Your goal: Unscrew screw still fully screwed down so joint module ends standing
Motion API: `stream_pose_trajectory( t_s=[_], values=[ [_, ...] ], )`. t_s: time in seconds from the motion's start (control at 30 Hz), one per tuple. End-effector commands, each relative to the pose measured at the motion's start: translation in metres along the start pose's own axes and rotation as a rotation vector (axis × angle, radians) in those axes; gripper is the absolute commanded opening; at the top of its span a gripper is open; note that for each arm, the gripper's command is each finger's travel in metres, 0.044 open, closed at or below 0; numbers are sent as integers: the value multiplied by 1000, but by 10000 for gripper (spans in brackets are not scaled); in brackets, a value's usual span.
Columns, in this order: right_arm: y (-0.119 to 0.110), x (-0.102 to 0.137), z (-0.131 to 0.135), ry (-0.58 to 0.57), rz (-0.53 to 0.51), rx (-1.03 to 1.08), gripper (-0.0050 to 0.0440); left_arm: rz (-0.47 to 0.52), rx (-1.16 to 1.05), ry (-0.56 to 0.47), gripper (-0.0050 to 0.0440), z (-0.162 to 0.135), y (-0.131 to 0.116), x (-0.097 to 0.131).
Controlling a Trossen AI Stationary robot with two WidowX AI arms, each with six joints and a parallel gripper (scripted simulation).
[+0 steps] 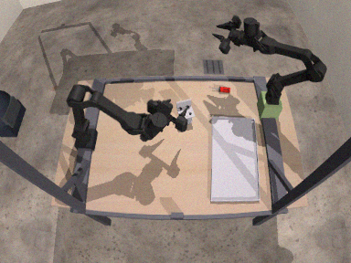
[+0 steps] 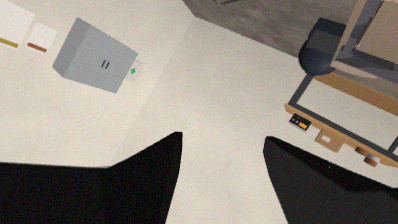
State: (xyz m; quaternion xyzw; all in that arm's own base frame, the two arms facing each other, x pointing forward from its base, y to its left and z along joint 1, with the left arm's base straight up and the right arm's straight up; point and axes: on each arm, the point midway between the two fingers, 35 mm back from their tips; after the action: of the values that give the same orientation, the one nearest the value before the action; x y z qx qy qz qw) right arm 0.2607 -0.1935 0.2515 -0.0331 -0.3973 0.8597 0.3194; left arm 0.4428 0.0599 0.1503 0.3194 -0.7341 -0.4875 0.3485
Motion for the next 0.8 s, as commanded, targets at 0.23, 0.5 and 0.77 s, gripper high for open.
stream_pose_trajectory(
  t_s=[0.23, 0.5, 0.77],
  values=[
    [31, -26, -35, -154, -121, 0, 215, -59, 10, 76, 400, -6, -21, -1],
    [96, -20, -104, -408, -340, -25, 215, -53, -13, 83, 400, 5, -51, -9],
    [116, -23, -127, -508, -421, -31, 215, -55, -8, 81, 400, 5, -62, -12]
  ],
)
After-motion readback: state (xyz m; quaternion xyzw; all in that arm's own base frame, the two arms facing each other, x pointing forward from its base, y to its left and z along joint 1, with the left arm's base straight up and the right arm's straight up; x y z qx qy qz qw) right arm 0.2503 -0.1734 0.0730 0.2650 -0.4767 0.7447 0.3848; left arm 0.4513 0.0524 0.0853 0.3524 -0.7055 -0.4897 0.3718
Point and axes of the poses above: on each arm, the point midway between the two fingers, 35 mm back from their tips, its own x axis back along the fingers, its own z axis across the jaws, y = z × x, and after that the axes turned 15 degrees about x, right-handed
